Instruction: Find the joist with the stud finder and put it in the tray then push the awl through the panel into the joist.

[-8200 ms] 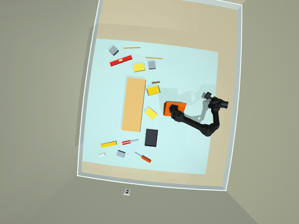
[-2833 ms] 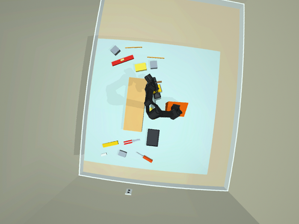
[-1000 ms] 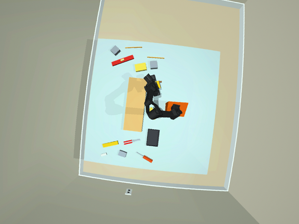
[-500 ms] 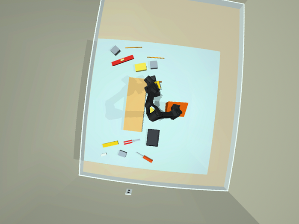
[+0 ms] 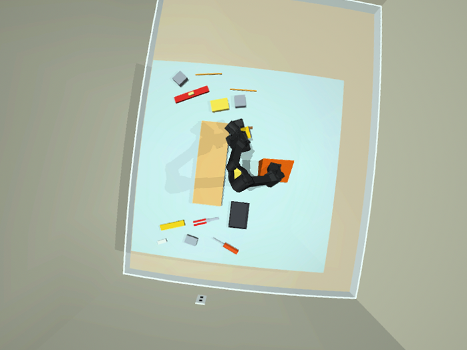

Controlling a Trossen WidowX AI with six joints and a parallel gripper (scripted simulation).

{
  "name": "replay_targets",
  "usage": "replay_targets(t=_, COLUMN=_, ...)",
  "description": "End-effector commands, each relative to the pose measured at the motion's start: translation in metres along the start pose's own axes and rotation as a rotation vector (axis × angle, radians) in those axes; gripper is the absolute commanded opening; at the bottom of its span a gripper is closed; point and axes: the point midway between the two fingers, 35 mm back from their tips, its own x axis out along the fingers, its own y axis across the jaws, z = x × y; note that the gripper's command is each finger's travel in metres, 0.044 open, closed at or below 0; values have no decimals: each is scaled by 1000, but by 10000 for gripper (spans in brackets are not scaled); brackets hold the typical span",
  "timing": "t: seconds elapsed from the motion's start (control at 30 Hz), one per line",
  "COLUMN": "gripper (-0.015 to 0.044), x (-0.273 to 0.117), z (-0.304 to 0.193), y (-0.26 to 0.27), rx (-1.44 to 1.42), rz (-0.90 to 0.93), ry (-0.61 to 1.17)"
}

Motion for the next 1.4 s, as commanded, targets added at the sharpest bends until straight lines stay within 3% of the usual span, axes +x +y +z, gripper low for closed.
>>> replay_targets(t=0.0, gripper=0, x=-1, z=0, y=-1, rx=4, rz=-30, ry=5)
replay_targets(t=1.37, gripper=0, x=0, z=0, y=6, rx=22, rz=-246, ry=1)
